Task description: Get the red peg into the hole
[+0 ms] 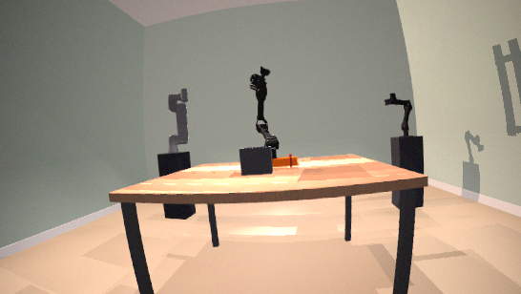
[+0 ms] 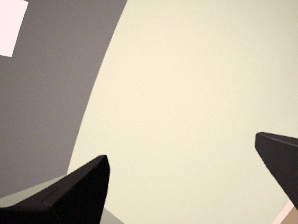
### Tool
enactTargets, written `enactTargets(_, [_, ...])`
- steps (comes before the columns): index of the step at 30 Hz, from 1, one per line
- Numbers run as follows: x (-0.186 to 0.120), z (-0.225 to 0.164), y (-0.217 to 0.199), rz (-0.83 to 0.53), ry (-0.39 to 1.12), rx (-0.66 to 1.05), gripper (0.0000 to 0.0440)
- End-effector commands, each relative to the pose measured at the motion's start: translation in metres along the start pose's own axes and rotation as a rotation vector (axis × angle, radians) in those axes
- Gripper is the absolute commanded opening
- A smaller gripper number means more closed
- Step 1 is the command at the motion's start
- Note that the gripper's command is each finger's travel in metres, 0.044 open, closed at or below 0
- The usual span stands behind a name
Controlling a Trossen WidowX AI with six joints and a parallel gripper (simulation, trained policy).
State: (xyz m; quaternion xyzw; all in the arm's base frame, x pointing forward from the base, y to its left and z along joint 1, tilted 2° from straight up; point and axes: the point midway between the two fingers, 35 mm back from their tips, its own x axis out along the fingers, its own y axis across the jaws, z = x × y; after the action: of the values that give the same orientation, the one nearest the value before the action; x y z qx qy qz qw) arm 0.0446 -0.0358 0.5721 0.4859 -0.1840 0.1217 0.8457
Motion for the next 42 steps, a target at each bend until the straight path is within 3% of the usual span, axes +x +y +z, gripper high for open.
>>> enactTargets(1, [0.011, -0.022, -0.013, -0.050, 0.061, -0.010, 0.0432])
enactTargets(21, [0.046, -0.128, -0.108, -0.403, 0.373, 0.008, 0.0440])
enactTargets(42, [0.038, -0.204, -0.204, -0.815, 0.600, 0.183, 0.0440])
